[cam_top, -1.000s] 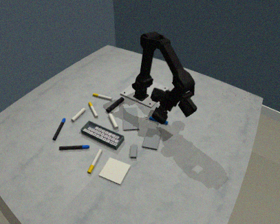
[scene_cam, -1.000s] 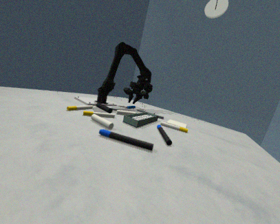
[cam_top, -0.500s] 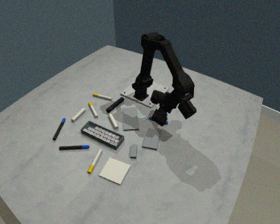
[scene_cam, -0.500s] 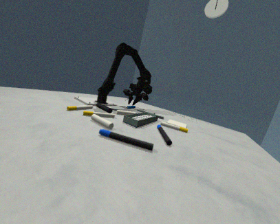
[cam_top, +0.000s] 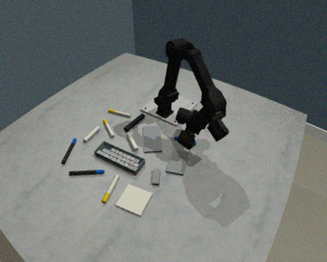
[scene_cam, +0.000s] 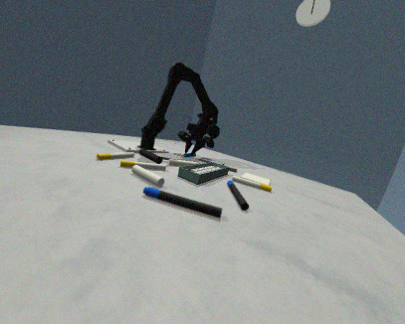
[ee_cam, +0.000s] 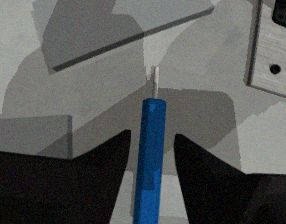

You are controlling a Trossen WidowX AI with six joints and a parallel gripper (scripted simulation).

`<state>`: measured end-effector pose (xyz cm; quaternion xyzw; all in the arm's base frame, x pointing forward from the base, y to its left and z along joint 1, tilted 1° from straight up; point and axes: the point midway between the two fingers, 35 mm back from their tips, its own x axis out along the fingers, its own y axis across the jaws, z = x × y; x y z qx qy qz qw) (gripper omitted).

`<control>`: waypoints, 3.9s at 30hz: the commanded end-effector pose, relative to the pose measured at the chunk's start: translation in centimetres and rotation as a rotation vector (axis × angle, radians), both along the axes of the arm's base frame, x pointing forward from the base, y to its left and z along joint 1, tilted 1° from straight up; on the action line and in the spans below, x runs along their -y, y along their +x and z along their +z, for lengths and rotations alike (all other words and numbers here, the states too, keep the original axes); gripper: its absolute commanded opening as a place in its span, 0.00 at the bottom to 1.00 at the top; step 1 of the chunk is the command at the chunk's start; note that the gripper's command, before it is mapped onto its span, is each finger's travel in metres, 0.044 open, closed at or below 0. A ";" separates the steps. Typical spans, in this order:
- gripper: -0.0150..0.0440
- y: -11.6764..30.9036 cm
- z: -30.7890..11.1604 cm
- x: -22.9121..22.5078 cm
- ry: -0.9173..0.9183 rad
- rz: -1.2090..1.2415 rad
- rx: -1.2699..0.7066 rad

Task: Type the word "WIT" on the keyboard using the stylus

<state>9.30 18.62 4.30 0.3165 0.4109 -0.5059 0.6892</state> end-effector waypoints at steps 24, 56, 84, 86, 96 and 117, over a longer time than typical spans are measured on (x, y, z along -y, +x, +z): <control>0.25 0.0 -0.7 0.0 -0.002 0.000 -0.001; 0.25 2.1 3.8 0.1 0.075 -0.020 -0.278; 0.25 9.5 4.7 0.5 0.521 -0.096 -0.631; 0.25 10.1 4.8 0.6 0.561 -0.101 -0.643; 0.25 13.9 5.5 1.8 0.779 -0.116 -0.642; 0.25 22.0 8.6 6.5 1.326 -0.056 -0.484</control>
